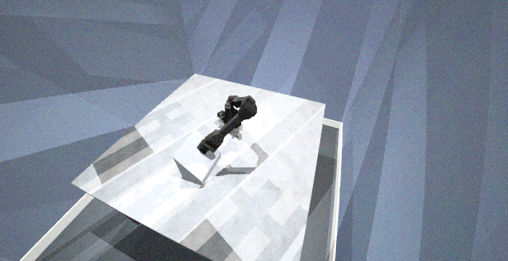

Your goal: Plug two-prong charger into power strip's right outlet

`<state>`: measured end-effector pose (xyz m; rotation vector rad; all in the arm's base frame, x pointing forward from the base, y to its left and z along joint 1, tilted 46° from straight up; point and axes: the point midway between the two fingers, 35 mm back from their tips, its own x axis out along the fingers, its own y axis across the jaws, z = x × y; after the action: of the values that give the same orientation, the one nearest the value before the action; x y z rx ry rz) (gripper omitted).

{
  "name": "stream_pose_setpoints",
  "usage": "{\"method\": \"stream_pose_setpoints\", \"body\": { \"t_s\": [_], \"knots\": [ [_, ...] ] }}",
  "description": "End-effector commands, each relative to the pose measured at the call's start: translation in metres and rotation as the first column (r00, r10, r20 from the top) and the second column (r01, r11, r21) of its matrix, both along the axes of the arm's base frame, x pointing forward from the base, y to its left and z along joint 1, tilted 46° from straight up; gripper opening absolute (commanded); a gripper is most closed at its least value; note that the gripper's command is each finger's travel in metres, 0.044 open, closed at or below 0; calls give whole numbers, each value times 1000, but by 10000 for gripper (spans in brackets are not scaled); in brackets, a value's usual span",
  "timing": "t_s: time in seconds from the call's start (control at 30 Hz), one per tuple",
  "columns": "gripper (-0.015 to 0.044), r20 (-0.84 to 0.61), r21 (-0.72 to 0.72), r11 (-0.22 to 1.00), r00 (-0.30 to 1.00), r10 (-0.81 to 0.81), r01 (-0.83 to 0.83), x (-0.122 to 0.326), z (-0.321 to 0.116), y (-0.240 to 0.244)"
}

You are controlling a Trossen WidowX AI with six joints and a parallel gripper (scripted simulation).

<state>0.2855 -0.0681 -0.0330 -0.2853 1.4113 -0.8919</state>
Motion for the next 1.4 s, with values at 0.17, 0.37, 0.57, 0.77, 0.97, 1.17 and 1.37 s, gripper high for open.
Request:
{"method": "stream_pose_setpoints", "body": {
  "t_s": [0.17, 0.37, 0.57, 0.77, 0.97, 1.17, 1.37],
  "knots": [
    [0, 27, -17, 1000, 1000, 3, -3, 7, 2, -4],
    [0, 27, -17, 1000, 1000, 3, -3, 7, 1, -5],
    [0, 27, -17, 1000, 1000, 3, -3, 7, 1, -5],
    [0, 27, -17, 1000, 1000, 3, -3, 7, 1, -4],
    [0, -2, -3, 1000, 1000, 4, -4, -1, -1, 0],
    [0, -2, -3, 1000, 1000, 4, -4, -1, -1, 0],
    [157, -2, -3, 1000, 1000, 4, -4, -1, -1, 0]
  ]
}}
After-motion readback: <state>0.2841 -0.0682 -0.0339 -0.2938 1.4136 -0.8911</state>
